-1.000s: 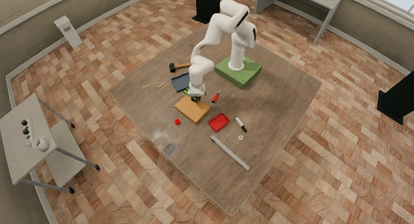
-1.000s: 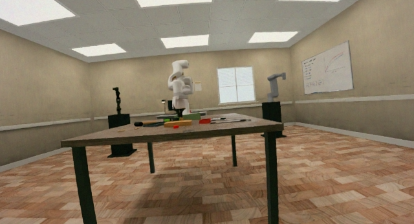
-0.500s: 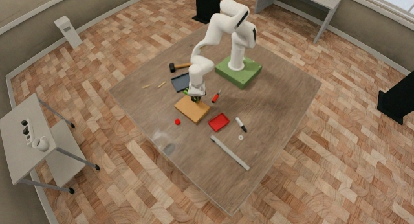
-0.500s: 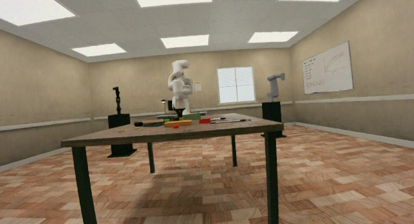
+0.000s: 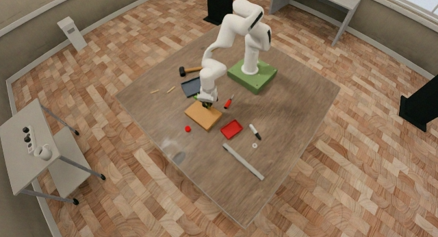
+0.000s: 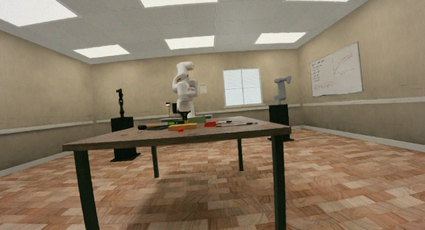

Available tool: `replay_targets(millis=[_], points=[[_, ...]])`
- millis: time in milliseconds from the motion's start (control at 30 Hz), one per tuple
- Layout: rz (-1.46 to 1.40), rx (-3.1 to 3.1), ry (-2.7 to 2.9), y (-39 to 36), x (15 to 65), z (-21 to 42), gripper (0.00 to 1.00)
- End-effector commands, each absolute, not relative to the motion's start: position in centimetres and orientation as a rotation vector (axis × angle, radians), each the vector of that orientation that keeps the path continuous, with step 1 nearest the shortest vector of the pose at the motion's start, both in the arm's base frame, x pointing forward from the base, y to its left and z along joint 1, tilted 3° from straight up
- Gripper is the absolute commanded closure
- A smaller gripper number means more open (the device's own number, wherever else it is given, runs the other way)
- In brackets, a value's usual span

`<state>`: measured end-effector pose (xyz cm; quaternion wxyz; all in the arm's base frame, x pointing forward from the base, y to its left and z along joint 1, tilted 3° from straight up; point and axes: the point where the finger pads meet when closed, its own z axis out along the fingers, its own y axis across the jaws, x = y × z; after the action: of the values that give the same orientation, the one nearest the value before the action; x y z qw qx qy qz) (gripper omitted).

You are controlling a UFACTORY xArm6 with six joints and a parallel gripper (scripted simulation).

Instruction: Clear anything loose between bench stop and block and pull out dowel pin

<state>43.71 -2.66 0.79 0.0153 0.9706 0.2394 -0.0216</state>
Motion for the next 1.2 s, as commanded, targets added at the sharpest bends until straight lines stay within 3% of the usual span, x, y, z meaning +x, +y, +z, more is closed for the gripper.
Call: replay_targets(millis=[0,1167], points=[[-0.057,3.029,0.692,-2.66,43.96,0.99,1.0],[-0.047,3.097,0.173,-2.65,43.96,1.03,1.0]])
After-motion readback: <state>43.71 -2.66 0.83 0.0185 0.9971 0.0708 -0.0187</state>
